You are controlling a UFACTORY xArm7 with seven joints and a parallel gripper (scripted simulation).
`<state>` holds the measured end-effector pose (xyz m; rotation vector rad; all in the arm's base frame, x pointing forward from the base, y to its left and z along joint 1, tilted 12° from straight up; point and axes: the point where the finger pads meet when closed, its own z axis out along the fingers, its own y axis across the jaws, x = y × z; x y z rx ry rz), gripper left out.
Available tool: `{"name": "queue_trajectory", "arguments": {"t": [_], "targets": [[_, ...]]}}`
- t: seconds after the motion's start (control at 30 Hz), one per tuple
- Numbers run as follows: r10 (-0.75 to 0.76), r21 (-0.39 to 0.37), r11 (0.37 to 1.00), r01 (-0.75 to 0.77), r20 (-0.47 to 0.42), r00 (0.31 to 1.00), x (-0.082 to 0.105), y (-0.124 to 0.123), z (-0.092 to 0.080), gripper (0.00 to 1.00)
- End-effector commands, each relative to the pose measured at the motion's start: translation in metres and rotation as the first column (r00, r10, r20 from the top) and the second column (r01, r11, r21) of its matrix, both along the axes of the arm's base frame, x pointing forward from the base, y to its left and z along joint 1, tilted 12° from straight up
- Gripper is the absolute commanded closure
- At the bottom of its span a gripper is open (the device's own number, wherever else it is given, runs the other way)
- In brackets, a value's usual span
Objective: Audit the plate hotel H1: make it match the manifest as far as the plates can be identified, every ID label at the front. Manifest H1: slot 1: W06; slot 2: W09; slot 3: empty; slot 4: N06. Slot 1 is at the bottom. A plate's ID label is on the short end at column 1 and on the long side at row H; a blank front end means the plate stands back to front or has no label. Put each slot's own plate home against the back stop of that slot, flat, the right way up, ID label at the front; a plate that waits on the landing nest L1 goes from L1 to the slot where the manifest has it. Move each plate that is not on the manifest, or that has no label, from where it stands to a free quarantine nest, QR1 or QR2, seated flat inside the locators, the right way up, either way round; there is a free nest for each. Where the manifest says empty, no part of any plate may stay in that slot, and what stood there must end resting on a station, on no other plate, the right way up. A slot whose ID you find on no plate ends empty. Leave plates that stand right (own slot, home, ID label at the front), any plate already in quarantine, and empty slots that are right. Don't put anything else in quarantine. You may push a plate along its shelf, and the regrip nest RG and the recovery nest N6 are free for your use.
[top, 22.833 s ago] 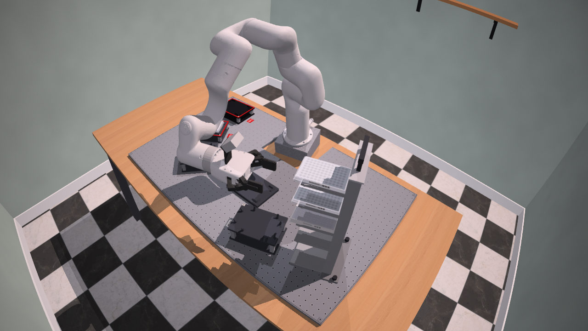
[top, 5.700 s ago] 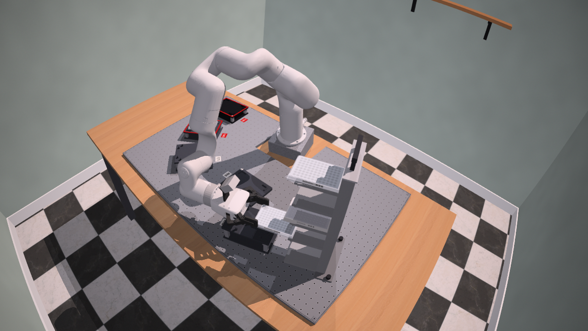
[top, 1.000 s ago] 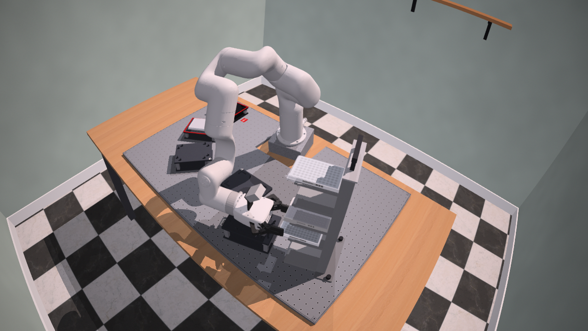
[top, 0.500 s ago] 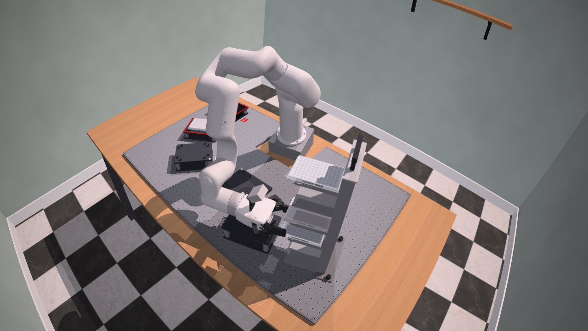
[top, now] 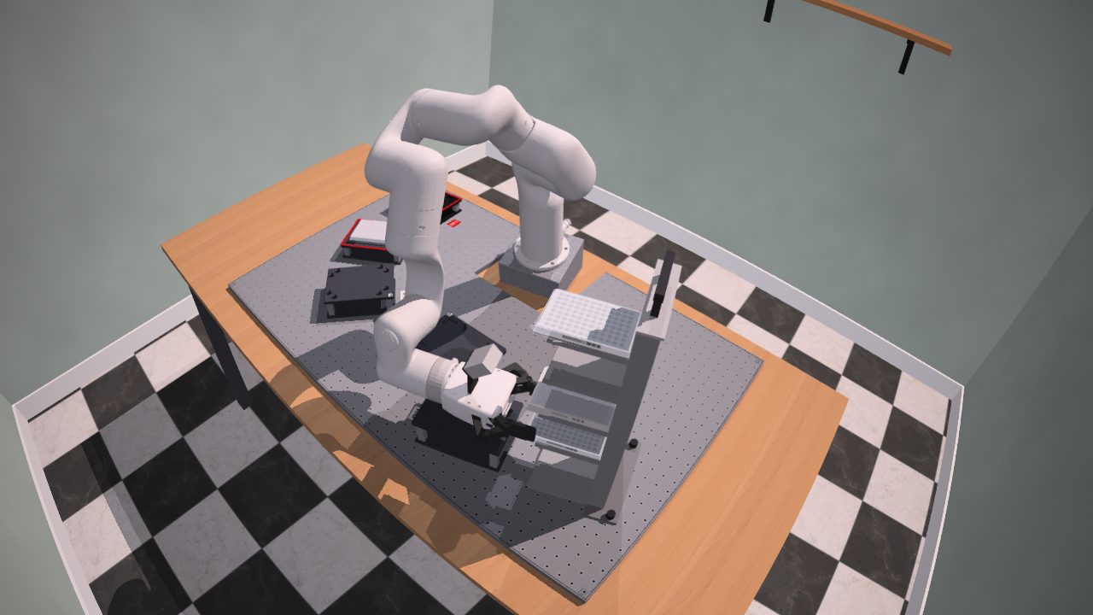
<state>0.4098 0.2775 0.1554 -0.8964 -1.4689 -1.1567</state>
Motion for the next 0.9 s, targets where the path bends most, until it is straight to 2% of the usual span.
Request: {"name": "queue_trajectory", "arguments": {"t": [0.0,0.63,0.67,0.87], "targets": [[0.000,0.001,1.000,0.000,0.003,1.000,0.0005,0.0007,0.0013,1.00],[0.000,0.001,1.000,0.000,0.003,1.000,0.0007,0.0008,0.0005,1.00],[0.000,0.001,1.000,0.000,0.003,1.000,0.0007,0.0008,0.0005,0.00],[0.000,0.001,1.000,0.000,0.003,1.000,0.0007,0.0008,0.0005,0.00]]}}
